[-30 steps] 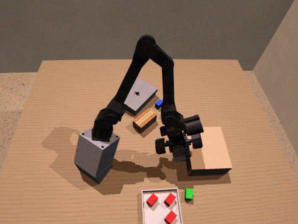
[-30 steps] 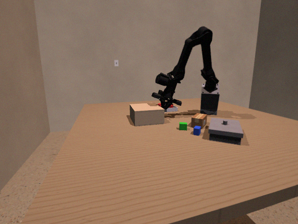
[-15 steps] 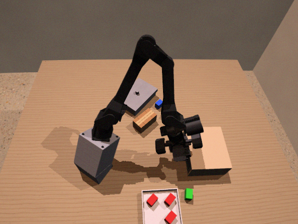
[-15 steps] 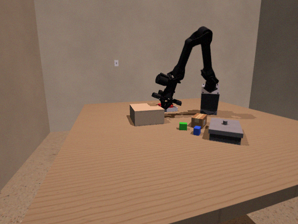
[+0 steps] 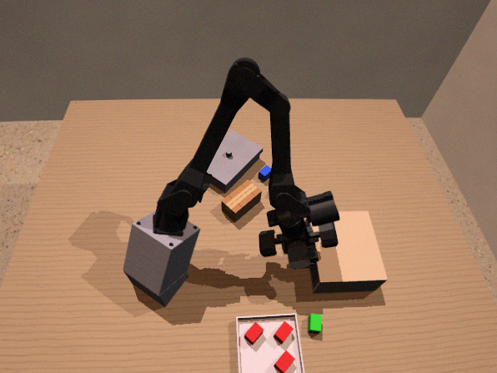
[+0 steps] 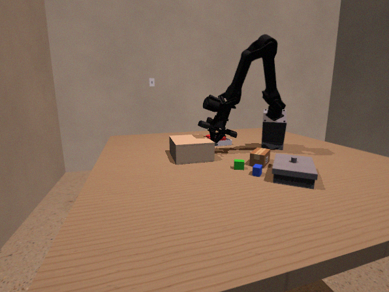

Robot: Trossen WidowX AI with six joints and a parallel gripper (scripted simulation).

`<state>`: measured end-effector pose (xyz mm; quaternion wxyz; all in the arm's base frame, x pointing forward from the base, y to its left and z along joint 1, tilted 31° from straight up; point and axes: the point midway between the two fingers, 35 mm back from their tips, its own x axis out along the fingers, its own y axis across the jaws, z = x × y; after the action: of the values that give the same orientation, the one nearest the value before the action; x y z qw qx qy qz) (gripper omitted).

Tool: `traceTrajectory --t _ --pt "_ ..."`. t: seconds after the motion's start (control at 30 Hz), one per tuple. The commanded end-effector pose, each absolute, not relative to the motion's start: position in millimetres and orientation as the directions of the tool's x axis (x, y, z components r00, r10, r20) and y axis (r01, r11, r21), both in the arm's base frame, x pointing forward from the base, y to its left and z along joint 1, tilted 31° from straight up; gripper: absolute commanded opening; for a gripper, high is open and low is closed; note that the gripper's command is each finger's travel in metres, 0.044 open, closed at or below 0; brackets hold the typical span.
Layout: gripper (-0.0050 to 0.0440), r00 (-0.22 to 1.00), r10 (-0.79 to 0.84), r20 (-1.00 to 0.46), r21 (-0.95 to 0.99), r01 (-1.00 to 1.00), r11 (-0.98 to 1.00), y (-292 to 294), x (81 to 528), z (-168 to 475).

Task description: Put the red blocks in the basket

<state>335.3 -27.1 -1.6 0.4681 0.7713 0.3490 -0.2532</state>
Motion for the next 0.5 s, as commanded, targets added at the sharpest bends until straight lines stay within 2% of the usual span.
traceTrajectory --t 0.0,0.03,0.47 --pt "0.0000 0.644 0.294 -0.707 0.562 0.763 -0.319 -29 343 2" --pt "0.0148 0.644 0.294 -0.707 0.562 0.763 -0.319 -27 334 -1" --pt "0.0148 0.644 0.294 -0.707 0.562 0.763 -0.319 -29 330 3"
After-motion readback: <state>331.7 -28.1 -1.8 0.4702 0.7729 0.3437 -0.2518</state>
